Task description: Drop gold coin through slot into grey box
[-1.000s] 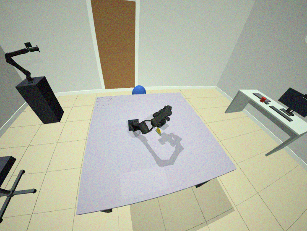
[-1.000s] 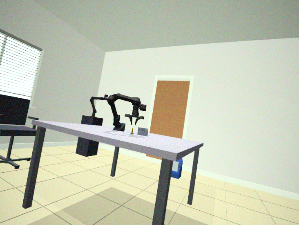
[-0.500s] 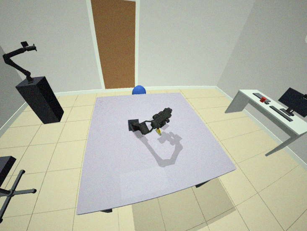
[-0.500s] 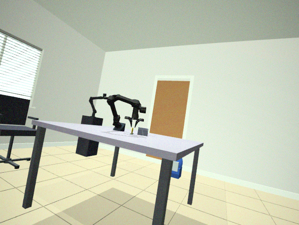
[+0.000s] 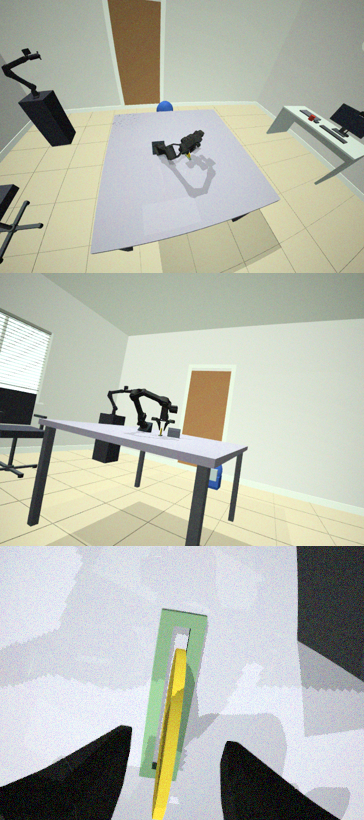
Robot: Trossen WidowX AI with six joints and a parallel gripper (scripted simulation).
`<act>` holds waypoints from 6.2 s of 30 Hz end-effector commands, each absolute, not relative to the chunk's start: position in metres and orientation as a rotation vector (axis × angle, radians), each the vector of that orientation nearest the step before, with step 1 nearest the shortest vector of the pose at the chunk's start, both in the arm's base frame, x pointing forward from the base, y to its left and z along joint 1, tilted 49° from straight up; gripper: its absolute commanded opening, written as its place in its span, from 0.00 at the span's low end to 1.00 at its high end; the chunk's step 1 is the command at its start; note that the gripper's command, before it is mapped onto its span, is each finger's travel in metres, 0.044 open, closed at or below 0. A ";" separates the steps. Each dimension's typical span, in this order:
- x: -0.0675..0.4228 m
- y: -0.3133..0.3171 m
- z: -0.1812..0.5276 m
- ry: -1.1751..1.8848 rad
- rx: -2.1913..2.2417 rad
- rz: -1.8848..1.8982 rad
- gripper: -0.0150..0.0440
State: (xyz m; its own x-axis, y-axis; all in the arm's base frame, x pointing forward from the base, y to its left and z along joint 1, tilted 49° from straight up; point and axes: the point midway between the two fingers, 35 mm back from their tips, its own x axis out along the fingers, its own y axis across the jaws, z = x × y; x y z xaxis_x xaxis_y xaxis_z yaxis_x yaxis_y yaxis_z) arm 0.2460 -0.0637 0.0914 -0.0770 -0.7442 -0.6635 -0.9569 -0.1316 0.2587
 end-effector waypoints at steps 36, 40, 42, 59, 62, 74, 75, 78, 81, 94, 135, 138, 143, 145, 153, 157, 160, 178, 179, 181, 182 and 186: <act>0.241 -0.085 0.076 1.859 -1.902 1.021 0.25; 0.242 -0.080 0.079 1.857 -1.899 1.022 0.25; 0.244 -0.076 0.082 1.855 -1.899 1.024 0.25; 0.249 -0.043 0.109 1.849 -1.902 1.031 0.25; 0.249 -0.037 0.114 1.850 -1.902 1.031 0.25; 0.248 -0.016 0.134 1.857 -1.907 1.028 0.25; 0.248 -0.016 0.135 1.857 -1.907 1.028 0.25; 0.248 -0.016 0.135 1.865 -1.878 0.971 0.25; 0.249 -0.016 0.135 1.878 -1.818 0.857 0.25; 0.251 -0.018 0.137 1.882 -1.536 0.388 0.25; 0.274 -0.002 0.121 1.731 -1.016 -0.297 0.25; 0.278 0.002 0.116 1.731 -1.016 -0.296 0.25; 0.285 0.008 0.109 1.730 -1.016 -0.296 0.25; 0.288 0.011 0.105 1.730 -1.016 -0.295 0.25; 0.298 0.022 0.092 1.730 -1.016 -0.294 0.25; 0.302 0.027 0.084 1.731 -1.016 -0.294 0.25; 0.305 0.032 0.079 1.731 -1.016 -0.294 0.25; 0.316 0.046 0.058 1.732 -1.026 -0.291 0.25; 0.316 0.046 0.058 1.732 -1.026 -0.291 0.25; 0.316 0.046 0.058 1.732 -1.026 -0.291 0.25; 0.316 0.046 0.058 1.732 -1.026 -0.291 0.25; 0.316 0.046 0.058 1.732 -1.026 -0.292 0.25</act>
State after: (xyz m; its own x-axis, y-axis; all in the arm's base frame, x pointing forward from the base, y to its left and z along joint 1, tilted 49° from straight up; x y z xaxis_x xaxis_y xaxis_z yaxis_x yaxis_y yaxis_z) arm 0.3161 0.0464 0.0577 -0.0772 -0.7490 -0.6581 -0.4924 0.6026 -0.6281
